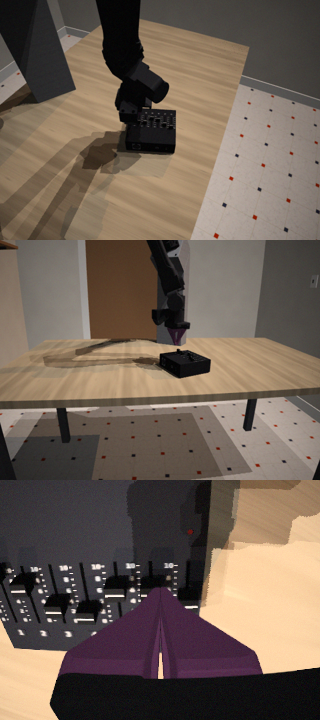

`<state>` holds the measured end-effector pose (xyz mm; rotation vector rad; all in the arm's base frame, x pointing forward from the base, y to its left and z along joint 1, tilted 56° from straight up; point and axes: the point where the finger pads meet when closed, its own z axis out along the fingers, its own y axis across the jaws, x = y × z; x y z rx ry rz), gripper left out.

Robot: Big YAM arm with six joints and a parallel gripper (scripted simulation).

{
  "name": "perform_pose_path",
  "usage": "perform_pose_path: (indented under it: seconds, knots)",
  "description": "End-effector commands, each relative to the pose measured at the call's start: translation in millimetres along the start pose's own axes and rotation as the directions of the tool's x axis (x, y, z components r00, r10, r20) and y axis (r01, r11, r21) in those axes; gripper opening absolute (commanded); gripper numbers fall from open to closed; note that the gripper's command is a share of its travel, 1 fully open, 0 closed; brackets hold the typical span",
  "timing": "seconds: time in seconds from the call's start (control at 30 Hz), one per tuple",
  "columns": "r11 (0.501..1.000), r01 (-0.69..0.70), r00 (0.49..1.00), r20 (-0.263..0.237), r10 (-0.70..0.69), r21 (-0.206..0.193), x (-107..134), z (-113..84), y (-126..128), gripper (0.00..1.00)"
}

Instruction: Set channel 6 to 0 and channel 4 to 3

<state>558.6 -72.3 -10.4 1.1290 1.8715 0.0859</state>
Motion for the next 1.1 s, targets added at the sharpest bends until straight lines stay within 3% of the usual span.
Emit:
perform_pose_path:
  seconds: [0.0,1.07]
  knots:
    - [1.000,0.002,1.000,0.014,-0.002,-0.009,-6,6.6,3,0.00]
    - [1.000,0.002,1.000,0.016,-0.002,-0.013,-8,19.8,6,0.00]
